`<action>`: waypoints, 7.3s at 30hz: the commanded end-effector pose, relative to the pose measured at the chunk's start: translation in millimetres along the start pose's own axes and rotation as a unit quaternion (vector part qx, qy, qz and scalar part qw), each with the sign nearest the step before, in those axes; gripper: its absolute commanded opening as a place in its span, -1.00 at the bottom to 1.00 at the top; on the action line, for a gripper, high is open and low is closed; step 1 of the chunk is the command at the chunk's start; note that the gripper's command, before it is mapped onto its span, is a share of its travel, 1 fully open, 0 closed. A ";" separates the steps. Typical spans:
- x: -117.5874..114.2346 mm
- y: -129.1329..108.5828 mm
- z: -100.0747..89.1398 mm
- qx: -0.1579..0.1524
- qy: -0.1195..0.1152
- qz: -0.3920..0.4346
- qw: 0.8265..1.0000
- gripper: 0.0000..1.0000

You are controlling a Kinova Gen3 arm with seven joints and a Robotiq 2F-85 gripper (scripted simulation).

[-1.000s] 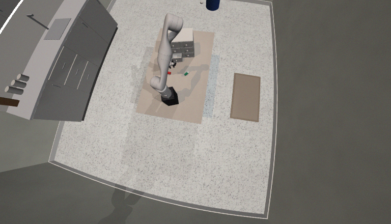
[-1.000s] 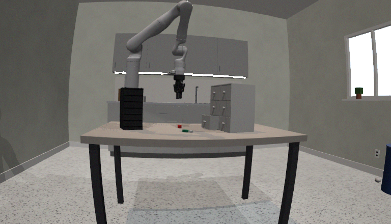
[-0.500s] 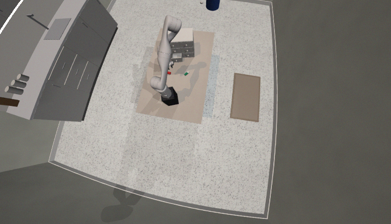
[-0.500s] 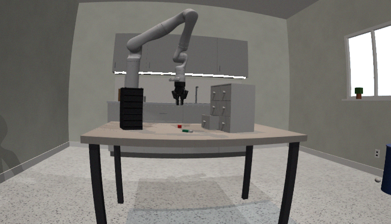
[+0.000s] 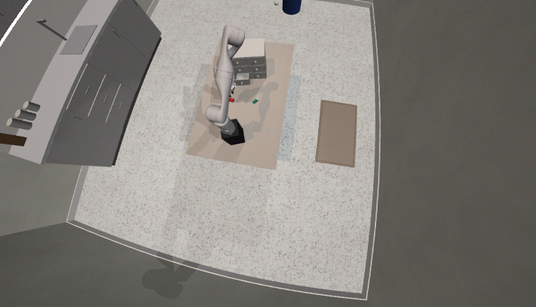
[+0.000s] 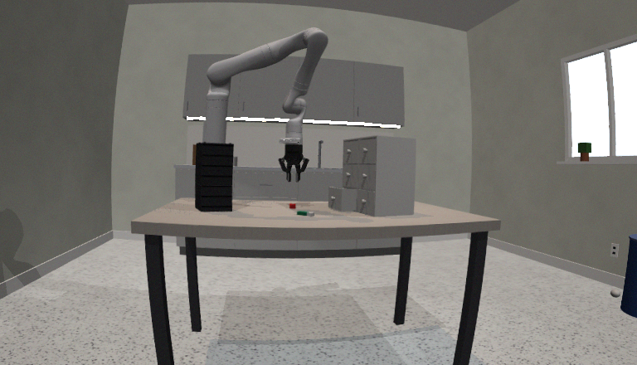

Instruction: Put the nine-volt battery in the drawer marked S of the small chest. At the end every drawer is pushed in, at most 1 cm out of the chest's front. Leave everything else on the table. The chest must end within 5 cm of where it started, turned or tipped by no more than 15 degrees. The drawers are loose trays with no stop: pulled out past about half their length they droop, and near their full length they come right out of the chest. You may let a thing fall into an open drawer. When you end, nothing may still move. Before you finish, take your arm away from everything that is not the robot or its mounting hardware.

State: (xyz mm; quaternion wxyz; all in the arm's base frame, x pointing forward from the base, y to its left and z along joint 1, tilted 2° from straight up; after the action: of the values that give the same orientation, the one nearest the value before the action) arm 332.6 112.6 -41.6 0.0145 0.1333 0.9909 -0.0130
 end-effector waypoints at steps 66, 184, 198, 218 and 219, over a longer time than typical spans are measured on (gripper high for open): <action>6.6 31.1 39.6 0.001 0.006 -0.159 0.987 -0.15; 7.0 31.2 116.2 0.001 0.006 -0.159 0.987 -0.15; 7.0 31.2 116.2 0.001 0.006 -0.159 0.987 -0.55; 7.0 31.2 115.8 0.001 0.006 -0.159 0.987 -0.55; 6.9 31.2 114.9 0.001 0.006 -0.159 0.987 -0.55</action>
State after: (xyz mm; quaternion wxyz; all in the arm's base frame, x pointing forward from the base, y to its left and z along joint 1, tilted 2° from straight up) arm 336.4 140.9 -158.7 0.0050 -0.0252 0.9996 -0.0153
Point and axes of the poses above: the point where the finger pads meet when closed, its own z axis out along the fingers, its own x axis across the jaws, y = z × x, the point moved 9 cm from there along -z, back along the fingers, and after that the axes turned 7 degrees about -z, right-handed, at the moved point
